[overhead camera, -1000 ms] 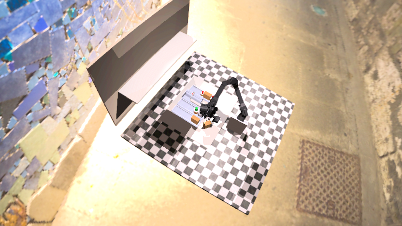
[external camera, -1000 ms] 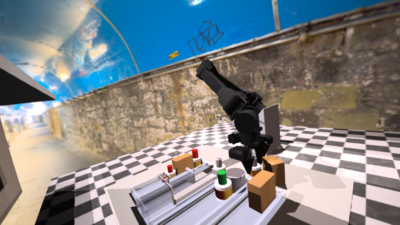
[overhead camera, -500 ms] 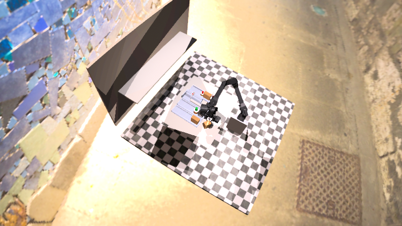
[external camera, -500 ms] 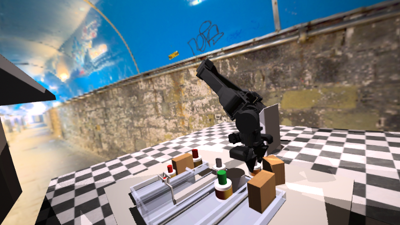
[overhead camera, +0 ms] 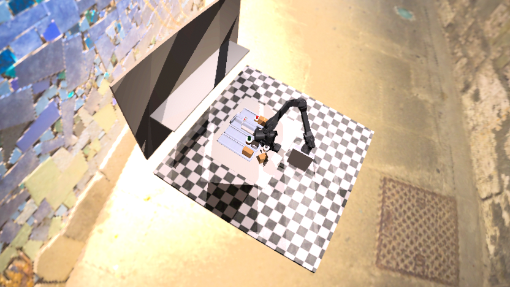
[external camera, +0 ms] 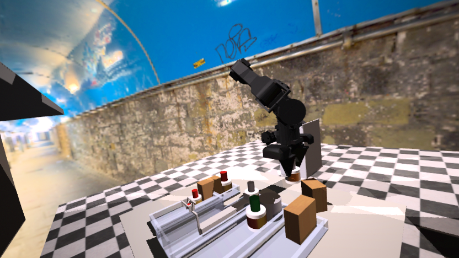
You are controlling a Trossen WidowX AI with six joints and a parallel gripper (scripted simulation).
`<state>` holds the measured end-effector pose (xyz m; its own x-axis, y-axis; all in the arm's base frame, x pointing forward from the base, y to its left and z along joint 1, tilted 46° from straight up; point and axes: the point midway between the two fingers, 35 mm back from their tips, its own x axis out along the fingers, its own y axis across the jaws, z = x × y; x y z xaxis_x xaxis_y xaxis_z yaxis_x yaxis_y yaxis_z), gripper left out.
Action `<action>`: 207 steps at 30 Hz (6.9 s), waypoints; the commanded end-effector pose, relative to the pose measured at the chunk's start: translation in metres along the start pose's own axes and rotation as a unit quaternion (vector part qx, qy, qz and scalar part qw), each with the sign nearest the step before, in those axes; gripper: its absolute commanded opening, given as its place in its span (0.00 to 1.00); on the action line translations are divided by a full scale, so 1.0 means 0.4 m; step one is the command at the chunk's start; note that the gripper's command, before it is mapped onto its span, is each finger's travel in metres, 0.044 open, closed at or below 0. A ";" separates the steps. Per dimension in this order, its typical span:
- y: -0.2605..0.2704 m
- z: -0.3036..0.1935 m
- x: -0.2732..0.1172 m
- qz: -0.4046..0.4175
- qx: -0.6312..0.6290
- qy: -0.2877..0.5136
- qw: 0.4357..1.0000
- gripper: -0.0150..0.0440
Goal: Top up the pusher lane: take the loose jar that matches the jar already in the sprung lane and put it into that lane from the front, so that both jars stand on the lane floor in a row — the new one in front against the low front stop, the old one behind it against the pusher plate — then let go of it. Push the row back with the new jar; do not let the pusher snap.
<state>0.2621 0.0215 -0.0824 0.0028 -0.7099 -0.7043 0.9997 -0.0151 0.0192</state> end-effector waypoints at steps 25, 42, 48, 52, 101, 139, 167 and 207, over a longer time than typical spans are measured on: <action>0.023 0.057 -0.054 0.004 -0.210 0.008 0.978 0.25; 0.051 0.129 -0.016 0.007 -0.424 0.006 0.906 0.25; 0.059 0.156 -0.002 0.008 -0.494 0.004 0.869 0.25; 0.063 0.174 0.008 0.007 -0.540 0.002 0.842 0.25; 0.083 0.244 0.103 0.001 -0.690 -0.005 0.724 0.25; 0.120 0.246 0.104 0.001 -0.690 -0.005 0.724 0.25; 0.147 0.249 0.103 0.001 -0.689 -0.005 0.724 0.25; 0.184 0.254 0.098 0.002 -0.689 -0.005 0.725 0.25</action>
<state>0.3232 -0.0792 -0.0401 -0.0082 -0.7106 -0.7035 0.0602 0.7019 -0.7097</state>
